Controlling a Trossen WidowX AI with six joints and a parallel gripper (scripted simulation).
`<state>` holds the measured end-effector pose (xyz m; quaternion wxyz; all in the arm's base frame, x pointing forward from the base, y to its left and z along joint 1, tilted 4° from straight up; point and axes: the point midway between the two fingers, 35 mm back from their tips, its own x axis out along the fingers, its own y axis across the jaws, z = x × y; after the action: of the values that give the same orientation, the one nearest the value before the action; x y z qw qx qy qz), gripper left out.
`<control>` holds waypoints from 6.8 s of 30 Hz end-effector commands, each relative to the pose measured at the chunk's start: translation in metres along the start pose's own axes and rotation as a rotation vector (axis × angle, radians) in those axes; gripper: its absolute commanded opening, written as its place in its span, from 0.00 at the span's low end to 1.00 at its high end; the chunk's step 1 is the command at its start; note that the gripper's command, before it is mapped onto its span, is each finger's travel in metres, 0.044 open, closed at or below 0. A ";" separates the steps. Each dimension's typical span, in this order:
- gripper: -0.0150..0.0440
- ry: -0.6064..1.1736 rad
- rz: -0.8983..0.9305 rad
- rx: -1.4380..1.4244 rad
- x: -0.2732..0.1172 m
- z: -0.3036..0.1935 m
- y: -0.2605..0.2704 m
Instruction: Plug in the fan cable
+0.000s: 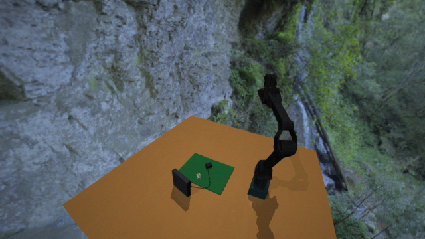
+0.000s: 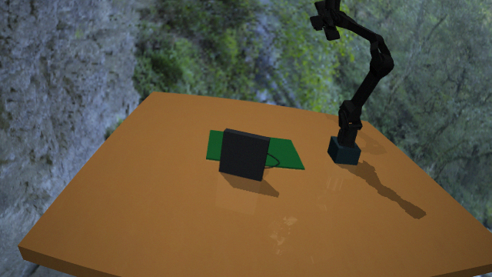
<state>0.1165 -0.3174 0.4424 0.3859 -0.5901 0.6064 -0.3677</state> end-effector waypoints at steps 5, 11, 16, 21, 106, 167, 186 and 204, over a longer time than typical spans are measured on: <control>0.61 -0.416 0.141 -0.003 -0.012 0.144 0.024; 0.61 -0.667 0.291 -0.046 -0.053 0.235 0.054; 0.61 -0.840 0.442 -0.110 -0.104 0.296 0.087; 0.61 -0.971 0.615 -0.205 -0.165 0.341 0.126; 0.61 -1.020 1.075 -0.584 -0.337 0.407 0.320; 0.61 -1.020 1.075 -0.584 -0.337 0.407 0.320; 0.61 -1.020 1.075 -0.584 -0.337 0.407 0.320; 0.61 -1.020 1.075 -0.584 -0.337 0.407 0.320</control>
<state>0.3516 0.0327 0.0002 0.5747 -0.3970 0.6227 0.3527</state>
